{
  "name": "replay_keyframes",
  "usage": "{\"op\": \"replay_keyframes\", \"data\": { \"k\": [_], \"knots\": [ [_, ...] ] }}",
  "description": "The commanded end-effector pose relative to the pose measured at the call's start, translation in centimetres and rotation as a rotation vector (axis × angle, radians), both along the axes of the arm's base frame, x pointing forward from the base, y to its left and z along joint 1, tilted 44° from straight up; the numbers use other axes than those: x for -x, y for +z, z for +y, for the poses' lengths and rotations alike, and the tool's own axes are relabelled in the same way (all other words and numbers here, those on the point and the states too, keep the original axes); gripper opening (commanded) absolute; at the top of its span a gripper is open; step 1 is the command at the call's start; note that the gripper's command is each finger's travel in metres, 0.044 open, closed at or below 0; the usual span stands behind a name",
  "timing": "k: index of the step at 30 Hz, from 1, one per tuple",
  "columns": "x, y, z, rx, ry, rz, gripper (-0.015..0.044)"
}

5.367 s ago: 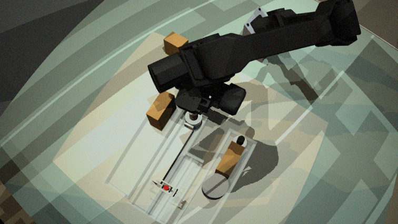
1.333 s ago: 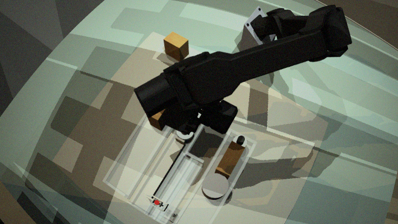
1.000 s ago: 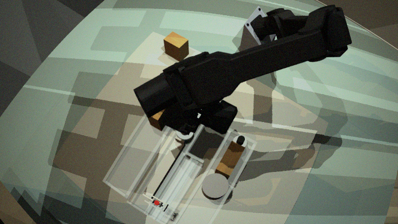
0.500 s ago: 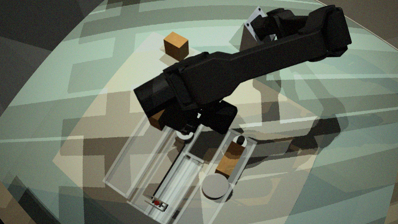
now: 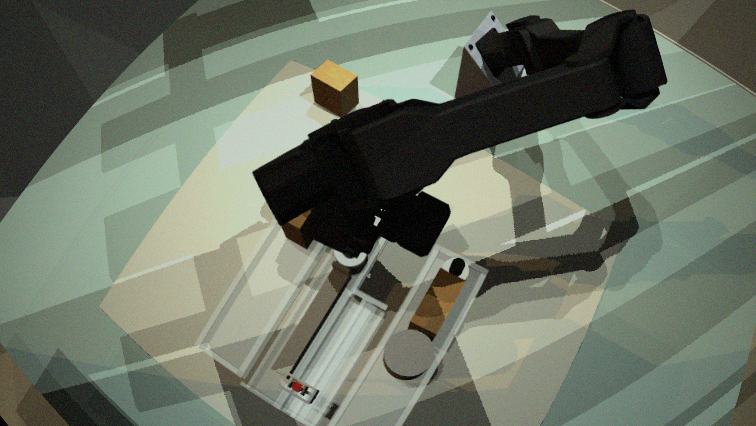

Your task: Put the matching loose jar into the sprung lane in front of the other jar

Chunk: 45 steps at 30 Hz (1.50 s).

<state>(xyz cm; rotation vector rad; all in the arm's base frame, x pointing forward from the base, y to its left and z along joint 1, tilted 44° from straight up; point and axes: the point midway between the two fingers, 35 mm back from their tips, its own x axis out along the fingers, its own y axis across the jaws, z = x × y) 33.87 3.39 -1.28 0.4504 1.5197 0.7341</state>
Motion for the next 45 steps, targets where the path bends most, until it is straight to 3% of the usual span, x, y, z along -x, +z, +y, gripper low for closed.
{"op": "replay_keyframes", "data": {
  "k": [1, 45],
  "knots": [
    [-0.7, 0.3, 0.0, -0.008, -0.008, -0.023, 0.0000],
    [-0.6, -0.7, 1.0, -0.009, -0.008, -0.023, 0.0000]
  ]
}}
